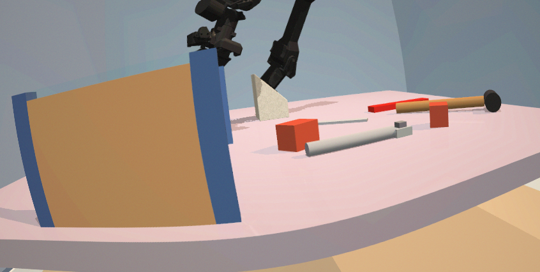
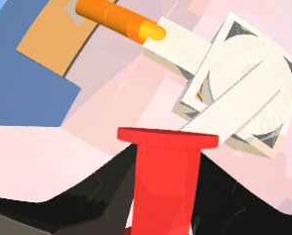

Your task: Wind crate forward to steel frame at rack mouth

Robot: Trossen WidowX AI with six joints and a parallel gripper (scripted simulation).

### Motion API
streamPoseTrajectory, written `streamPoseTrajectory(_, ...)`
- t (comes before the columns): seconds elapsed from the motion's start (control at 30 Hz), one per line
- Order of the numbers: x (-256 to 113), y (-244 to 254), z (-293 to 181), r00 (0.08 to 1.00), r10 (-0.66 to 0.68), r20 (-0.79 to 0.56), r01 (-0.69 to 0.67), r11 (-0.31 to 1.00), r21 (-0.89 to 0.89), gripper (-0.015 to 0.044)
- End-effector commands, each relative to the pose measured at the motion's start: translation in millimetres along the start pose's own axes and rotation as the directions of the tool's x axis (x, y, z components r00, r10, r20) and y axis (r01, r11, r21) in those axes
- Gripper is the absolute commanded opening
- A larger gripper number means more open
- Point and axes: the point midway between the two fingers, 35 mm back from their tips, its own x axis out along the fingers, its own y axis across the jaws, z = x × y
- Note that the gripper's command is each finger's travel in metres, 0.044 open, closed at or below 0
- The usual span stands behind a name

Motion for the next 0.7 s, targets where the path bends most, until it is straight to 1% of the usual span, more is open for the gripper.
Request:
streamPoseTrajectory(0.0, -2.1, -9.5, -9.0, 1.0, -0.015, -0.016, 0.015, 1.0, 0.011, 0.0)
streamPoseTrajectory(0.67, -8.4, -33.5, -21.6, 1.0, -0.017, -0.016, 0.017, 1.0, 0.012, 0.0)
